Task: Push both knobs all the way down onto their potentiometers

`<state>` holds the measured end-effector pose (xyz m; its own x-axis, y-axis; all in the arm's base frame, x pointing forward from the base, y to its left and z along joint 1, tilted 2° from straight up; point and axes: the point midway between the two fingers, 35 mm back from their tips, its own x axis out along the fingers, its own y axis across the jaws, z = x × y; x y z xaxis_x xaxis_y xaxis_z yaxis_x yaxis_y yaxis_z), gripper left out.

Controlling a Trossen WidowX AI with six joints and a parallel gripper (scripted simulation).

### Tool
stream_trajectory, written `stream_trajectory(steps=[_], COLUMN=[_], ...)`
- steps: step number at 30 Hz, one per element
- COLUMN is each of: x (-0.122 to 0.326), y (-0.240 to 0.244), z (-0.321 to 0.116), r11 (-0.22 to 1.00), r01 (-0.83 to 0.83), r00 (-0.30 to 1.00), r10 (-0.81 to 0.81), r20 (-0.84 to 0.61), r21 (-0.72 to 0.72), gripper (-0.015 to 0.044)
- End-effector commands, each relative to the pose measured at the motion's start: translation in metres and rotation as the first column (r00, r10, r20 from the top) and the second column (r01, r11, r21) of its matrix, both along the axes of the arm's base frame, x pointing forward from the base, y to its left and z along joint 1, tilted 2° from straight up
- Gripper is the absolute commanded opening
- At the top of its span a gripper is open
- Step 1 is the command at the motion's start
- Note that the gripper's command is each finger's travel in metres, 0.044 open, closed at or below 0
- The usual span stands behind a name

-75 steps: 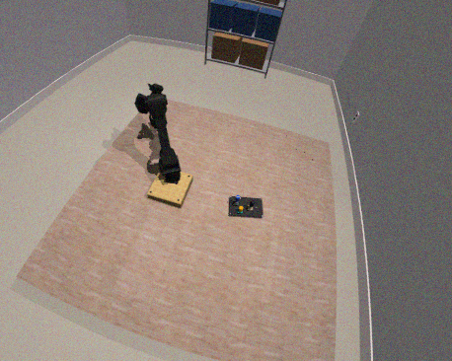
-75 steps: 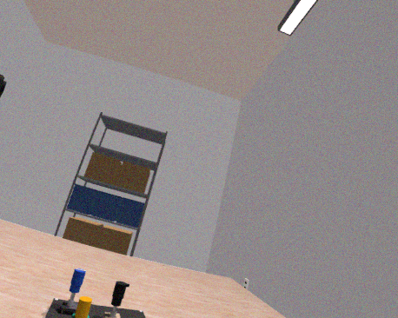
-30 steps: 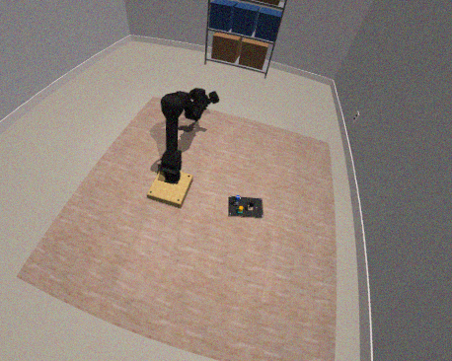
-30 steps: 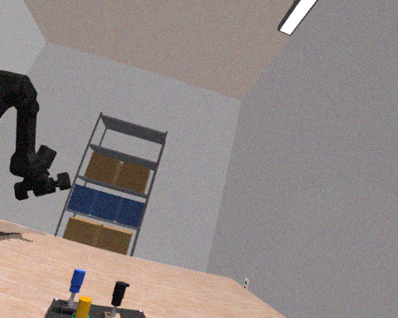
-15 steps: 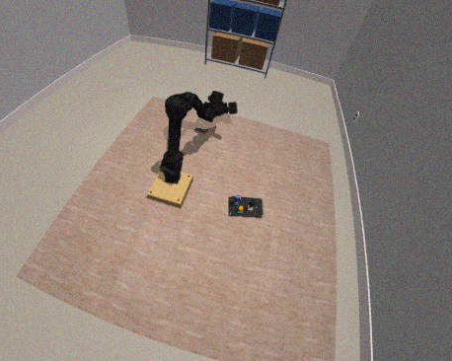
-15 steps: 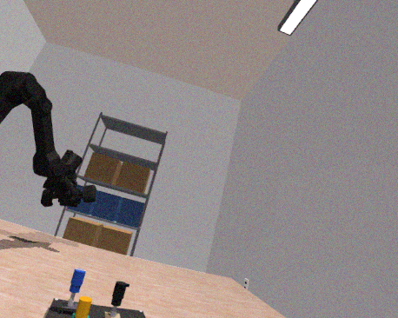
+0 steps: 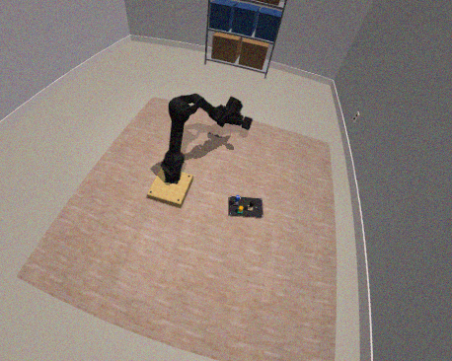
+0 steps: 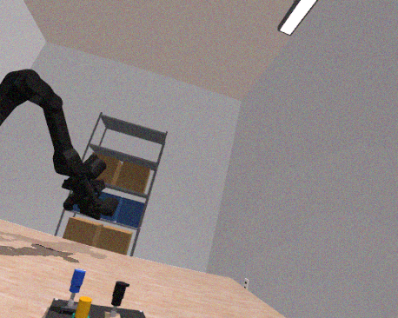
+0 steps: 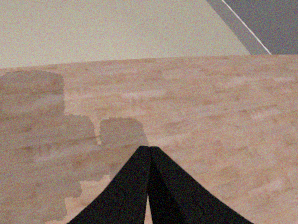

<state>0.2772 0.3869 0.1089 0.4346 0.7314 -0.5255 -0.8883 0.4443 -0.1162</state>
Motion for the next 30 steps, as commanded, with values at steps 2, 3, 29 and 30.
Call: stream_trajectory(steps=[2, 3, 29, 30], x=[0.022, 0.027, 0.113, 0.114], y=[-0.024, -0.029, -0.205, -0.213], z=[-0.002, -0.003, -0.021, -0.021], r11=[0.992, 0.990, 0.657, 0.636], r01=[0.123, 0.144, 0.703, 0.718], r00=[0.989, 0.984, 0.509, 0.479], r10=[-0.122, -0.144, -0.732, -0.747], r20=[-0.087, -0.102, -0.453, -0.461], r21=[-0.004, -0.010, -0.271, -0.283], gripper=[0.0000, 0.0000, 0.0000, 0.0000])
